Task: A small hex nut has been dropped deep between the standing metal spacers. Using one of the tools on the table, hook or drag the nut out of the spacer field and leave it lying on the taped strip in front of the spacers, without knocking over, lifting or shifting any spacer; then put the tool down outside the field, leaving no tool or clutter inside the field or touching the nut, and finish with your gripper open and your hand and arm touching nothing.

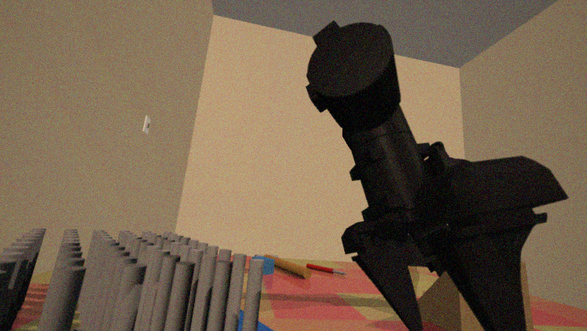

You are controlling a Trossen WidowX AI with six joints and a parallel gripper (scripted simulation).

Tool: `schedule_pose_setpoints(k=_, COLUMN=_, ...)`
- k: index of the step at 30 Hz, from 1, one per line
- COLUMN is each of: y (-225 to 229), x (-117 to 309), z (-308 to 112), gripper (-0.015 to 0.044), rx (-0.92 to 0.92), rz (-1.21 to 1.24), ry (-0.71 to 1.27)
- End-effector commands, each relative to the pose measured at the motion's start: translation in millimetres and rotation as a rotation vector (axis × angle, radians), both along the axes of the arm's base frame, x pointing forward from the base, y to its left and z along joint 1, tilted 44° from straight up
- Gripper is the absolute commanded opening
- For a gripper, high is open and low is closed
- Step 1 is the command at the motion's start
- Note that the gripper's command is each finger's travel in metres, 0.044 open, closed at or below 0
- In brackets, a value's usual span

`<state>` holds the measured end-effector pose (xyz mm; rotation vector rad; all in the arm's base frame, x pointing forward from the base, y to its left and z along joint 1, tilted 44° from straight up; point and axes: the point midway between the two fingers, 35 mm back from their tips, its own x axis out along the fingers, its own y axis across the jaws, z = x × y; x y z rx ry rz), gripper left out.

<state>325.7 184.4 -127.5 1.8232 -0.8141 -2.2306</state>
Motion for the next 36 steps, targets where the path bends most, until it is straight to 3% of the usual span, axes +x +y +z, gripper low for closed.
schedule_pose_setpoints(k=1, y=4, x=-3, z=1, gripper=0.0440, rx=0.057, rz=-0.004, ry=0.032)
schedule_pose_setpoints(k=5, y=4, x=-3, z=1, gripper=0.0440, rx=0.057, rz=-0.004, ry=0.032)
schedule_pose_setpoints(k=11, y=4, x=-3, z=1, gripper=0.0282, rx=0.057, rz=-0.004, ry=0.032)
schedule_pose_setpoints(k=36, y=-10, x=-3, z=-14, gripper=0.0280, rx=0.057, rz=-0.004, ry=0.032)
